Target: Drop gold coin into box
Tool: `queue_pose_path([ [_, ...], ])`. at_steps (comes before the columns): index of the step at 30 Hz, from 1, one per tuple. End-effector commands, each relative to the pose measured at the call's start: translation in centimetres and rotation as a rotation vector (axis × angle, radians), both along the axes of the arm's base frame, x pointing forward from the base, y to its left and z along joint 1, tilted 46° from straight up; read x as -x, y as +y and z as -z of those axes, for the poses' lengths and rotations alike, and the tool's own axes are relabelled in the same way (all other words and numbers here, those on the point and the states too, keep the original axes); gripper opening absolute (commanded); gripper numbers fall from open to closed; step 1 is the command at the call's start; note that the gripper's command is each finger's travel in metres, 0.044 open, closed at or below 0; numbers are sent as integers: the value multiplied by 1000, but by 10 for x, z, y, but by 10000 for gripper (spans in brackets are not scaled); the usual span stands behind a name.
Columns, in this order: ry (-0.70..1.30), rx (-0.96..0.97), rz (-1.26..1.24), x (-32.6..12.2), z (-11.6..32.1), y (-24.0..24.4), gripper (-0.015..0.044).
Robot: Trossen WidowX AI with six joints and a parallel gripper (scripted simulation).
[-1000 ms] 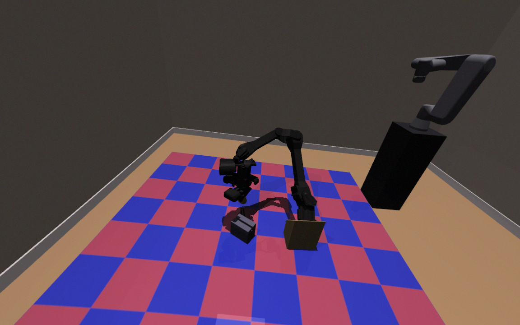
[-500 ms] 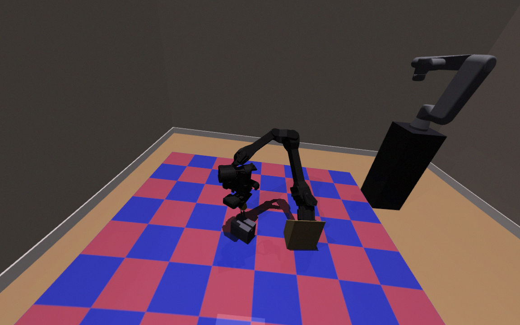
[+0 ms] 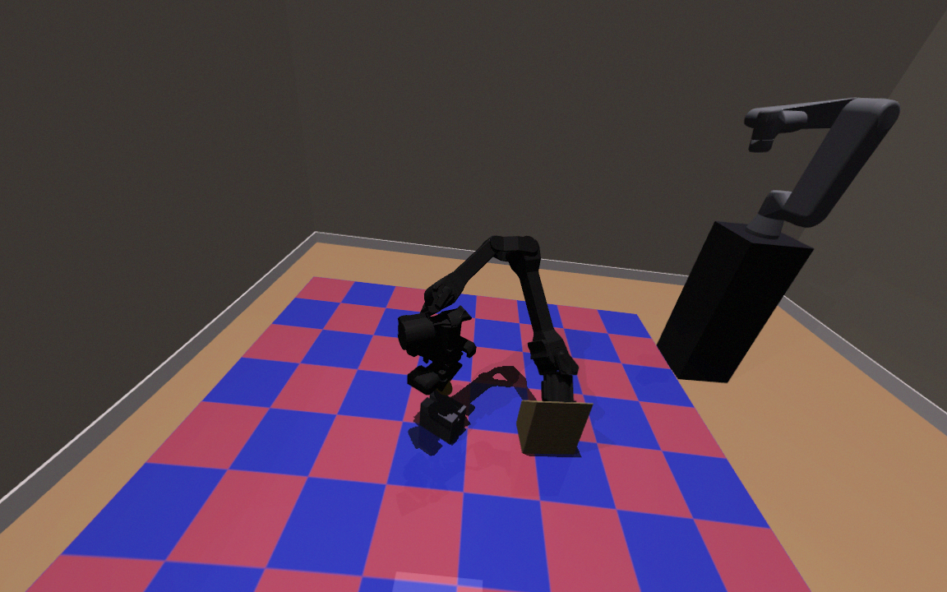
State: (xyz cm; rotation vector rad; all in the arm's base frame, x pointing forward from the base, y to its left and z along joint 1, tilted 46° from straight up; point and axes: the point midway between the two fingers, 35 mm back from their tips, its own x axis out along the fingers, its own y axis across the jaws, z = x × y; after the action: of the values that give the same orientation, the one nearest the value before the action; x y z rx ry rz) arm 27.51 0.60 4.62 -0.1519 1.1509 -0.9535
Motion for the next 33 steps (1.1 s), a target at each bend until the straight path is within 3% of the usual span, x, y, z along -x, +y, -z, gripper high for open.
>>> queue_pose_path([
  [1,11,6,5,5,10,5,0],
  [33,11,3,-9,8,15,6,0],
])
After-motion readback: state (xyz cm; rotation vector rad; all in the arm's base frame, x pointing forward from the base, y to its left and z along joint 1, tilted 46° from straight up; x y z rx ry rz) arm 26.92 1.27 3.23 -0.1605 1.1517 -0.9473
